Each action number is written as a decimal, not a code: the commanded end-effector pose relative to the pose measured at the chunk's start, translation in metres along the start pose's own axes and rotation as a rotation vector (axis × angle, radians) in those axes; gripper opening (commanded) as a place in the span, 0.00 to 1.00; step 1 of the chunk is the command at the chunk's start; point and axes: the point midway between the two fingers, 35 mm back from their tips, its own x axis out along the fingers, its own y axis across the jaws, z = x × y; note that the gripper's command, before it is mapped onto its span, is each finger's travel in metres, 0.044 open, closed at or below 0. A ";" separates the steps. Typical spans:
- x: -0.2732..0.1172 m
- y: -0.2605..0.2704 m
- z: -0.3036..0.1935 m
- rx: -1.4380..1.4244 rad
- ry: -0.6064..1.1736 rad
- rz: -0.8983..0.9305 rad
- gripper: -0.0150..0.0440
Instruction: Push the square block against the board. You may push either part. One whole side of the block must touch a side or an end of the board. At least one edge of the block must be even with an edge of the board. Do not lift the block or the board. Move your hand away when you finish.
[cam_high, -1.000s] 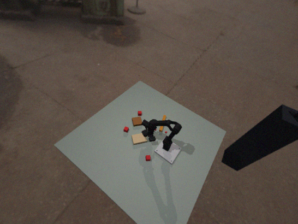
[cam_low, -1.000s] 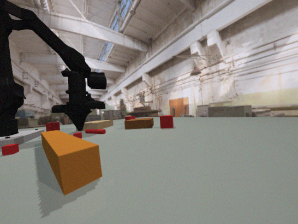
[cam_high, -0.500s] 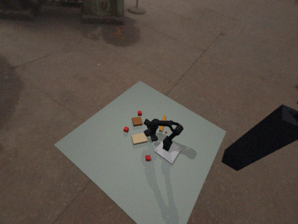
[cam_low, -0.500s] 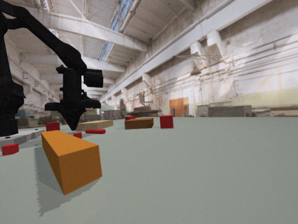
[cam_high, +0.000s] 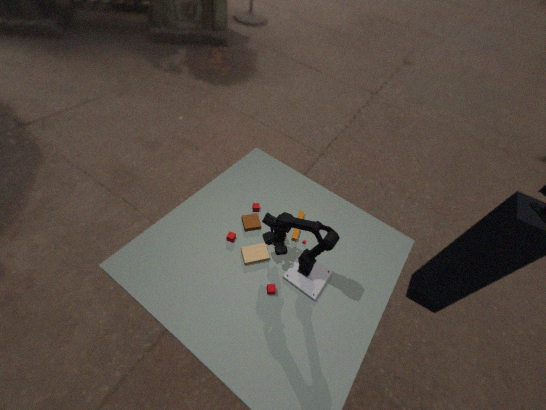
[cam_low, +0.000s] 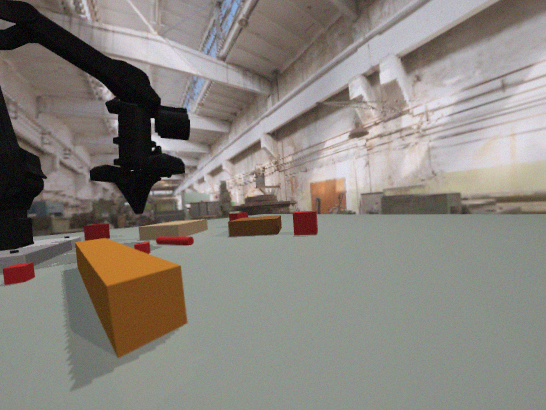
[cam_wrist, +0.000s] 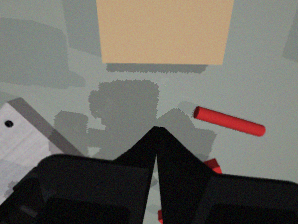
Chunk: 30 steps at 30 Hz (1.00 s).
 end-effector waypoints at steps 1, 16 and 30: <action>-0.002 0.003 0.012 0.120 -0.003 0.000 0.25; -0.003 0.027 0.053 0.621 -0.007 0.004 0.25; -0.003 0.059 0.088 1.102 -0.006 0.009 0.25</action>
